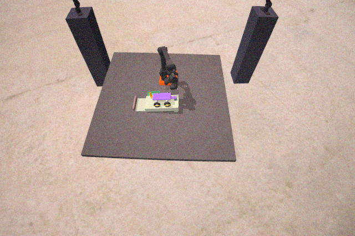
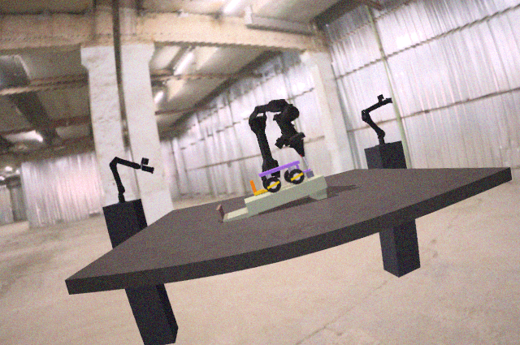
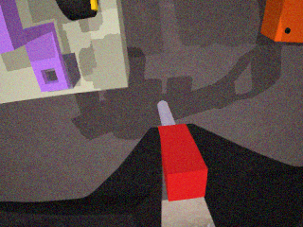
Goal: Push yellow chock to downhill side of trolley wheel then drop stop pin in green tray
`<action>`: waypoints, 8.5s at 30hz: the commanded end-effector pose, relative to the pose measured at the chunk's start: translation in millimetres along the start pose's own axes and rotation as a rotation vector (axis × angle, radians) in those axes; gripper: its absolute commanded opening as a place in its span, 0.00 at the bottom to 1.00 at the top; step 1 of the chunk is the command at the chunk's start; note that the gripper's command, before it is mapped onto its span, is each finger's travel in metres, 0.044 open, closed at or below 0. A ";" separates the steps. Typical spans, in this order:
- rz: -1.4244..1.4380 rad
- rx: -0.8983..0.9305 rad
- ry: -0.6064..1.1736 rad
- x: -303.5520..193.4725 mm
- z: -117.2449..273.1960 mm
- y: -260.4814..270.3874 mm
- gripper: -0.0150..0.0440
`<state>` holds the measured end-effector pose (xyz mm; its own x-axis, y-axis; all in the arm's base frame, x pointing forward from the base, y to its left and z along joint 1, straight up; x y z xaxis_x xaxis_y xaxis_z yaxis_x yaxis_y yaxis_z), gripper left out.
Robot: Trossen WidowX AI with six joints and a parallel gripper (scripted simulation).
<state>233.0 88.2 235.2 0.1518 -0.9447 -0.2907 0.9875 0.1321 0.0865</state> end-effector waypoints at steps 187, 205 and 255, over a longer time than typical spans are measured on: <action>-1.376 0.268 -0.456 221.2 -57.6 -75.0 0.58; -1.376 0.268 -0.455 211.9 -66.7 -74.8 0.58; -1.373 0.262 -0.450 197.5 -87.8 -74.6 0.83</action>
<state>193.0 -81.7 87.4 -0.9539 -0.2990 0.0251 0.2987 -0.9383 0.1744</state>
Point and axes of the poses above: the point midway between the two fingers, 35 mm back from their tips, its own z axis back along the fingers, its own y axis across the jaws, x = y × z, the point moved 6 cm from there along z, back along the fingers, and after that the axes turned 13 degrees about z, right-handed, at the moved point
